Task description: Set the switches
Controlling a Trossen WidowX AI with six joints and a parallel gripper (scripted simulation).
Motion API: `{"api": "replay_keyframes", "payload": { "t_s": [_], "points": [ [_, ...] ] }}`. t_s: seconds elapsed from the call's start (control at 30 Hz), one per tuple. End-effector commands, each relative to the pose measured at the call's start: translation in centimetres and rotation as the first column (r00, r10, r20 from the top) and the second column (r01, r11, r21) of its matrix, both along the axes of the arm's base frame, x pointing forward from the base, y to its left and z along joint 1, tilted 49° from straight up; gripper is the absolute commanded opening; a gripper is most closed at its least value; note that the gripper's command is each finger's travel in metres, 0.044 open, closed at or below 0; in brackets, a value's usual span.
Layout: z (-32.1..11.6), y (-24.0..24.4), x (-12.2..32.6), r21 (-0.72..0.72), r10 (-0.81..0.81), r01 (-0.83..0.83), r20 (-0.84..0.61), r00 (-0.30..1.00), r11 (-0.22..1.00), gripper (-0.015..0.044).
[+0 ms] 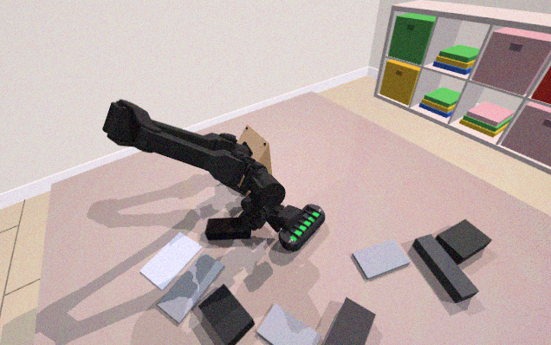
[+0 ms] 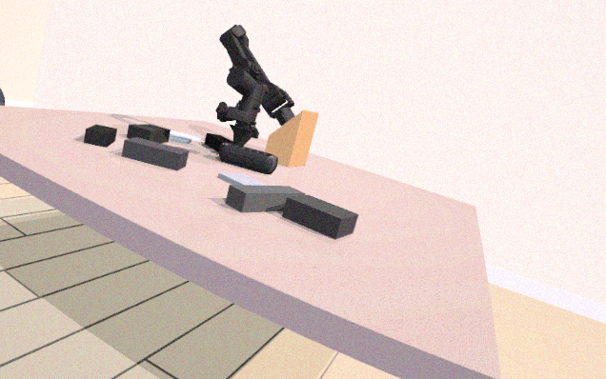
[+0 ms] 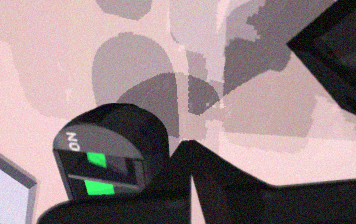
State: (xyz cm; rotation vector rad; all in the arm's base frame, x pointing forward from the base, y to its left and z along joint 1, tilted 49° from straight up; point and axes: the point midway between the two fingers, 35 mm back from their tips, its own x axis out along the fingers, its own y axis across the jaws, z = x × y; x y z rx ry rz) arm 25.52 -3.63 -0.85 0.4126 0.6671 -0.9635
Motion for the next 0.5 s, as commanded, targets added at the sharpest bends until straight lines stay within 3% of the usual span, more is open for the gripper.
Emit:
{"api": "replay_keyframes", "payload": {
  "t_s": [0.0,0.47],
  "points": [
    [-0.62,-0.55,-0.23,0.000,0.004,-0.004,-0.009,1.000,1.000,0.0000],
    [-1.03,-1.05,-0.02,-0.002,0.005,-0.005,-0.007,1.000,1.000,0.0000]
  ]
}}
